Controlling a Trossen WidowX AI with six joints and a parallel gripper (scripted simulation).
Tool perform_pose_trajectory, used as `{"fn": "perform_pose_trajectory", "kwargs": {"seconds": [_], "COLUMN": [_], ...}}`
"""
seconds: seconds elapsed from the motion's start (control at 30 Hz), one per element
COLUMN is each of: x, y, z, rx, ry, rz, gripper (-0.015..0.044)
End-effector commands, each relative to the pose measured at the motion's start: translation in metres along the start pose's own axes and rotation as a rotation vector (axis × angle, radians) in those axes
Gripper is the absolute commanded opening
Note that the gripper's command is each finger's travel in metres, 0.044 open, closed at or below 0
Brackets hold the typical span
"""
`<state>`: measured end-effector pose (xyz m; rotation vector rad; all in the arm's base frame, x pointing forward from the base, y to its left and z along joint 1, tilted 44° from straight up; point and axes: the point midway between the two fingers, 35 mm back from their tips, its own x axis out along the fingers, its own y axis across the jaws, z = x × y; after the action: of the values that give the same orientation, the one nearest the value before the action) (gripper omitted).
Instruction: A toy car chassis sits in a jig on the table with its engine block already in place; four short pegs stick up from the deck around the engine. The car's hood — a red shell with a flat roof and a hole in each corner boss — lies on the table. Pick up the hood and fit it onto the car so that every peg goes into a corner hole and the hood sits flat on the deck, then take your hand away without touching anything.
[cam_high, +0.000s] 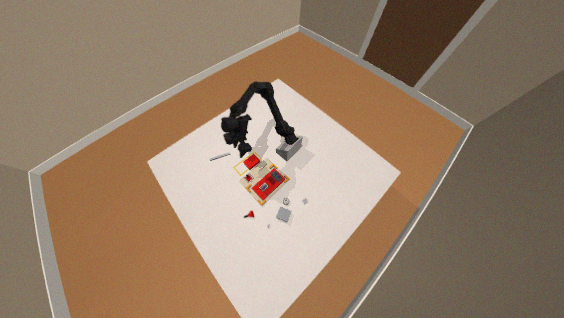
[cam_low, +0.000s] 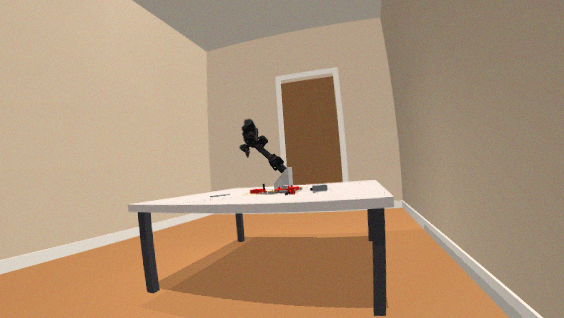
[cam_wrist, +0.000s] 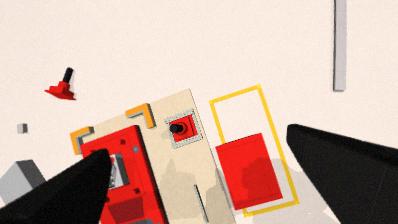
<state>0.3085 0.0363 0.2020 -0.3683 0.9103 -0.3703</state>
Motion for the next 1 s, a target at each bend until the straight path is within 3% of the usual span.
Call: {"fn": "perform_pose_trajectory", "kwargs": {"seconds": [0.0,0.33,0.97], "x": [0.041,0.111,0.118], "y": [-0.016,-0.059,-0.06], "z": [-0.025,-0.098,-0.103], "rx": [-0.077,-0.226,-0.228], "ry": [0.14,0.491,0.497], "rz": [-0.091,-0.213,-0.213], "gripper": [0.044,0.044,0.044]}}
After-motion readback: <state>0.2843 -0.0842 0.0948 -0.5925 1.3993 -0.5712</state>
